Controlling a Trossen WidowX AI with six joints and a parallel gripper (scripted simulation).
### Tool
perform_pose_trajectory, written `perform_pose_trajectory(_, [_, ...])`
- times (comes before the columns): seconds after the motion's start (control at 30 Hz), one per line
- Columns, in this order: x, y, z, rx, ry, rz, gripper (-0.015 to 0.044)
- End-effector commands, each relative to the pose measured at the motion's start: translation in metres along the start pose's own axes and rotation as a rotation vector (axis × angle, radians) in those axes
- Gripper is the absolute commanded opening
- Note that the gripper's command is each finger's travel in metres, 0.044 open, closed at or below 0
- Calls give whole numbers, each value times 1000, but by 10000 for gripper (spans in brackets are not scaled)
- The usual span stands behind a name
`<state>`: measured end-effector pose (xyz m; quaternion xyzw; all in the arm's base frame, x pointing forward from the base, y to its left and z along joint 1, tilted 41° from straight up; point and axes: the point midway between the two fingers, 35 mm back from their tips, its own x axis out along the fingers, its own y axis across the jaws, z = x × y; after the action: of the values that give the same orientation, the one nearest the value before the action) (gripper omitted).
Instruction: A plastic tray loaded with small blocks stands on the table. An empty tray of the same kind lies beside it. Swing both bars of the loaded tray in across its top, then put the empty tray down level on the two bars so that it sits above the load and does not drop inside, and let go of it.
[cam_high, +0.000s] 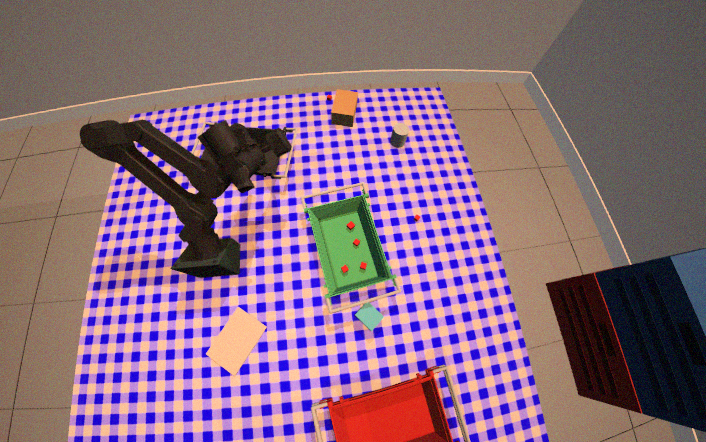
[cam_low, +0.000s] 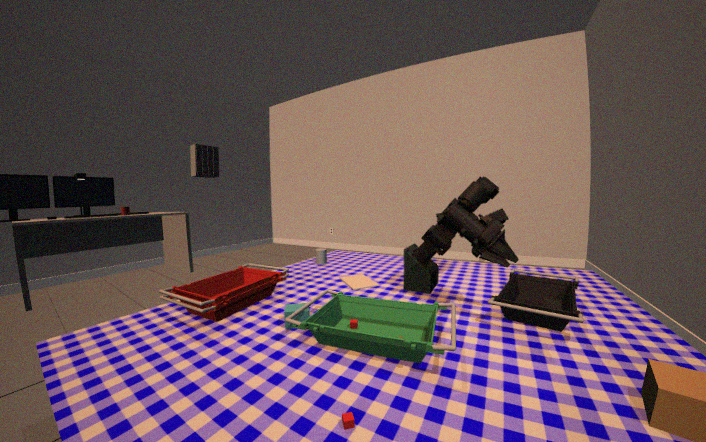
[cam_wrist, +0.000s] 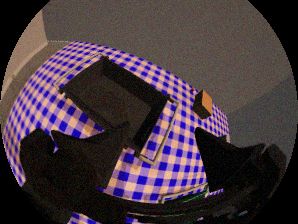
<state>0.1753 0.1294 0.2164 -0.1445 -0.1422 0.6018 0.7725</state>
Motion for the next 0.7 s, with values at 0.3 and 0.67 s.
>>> perform_pose_trajectory(0.3, [2,-24,-4,101,18,-47,138])
perform_pose_trajectory(0.67, [5,-134,-61,708,235,-297,85])
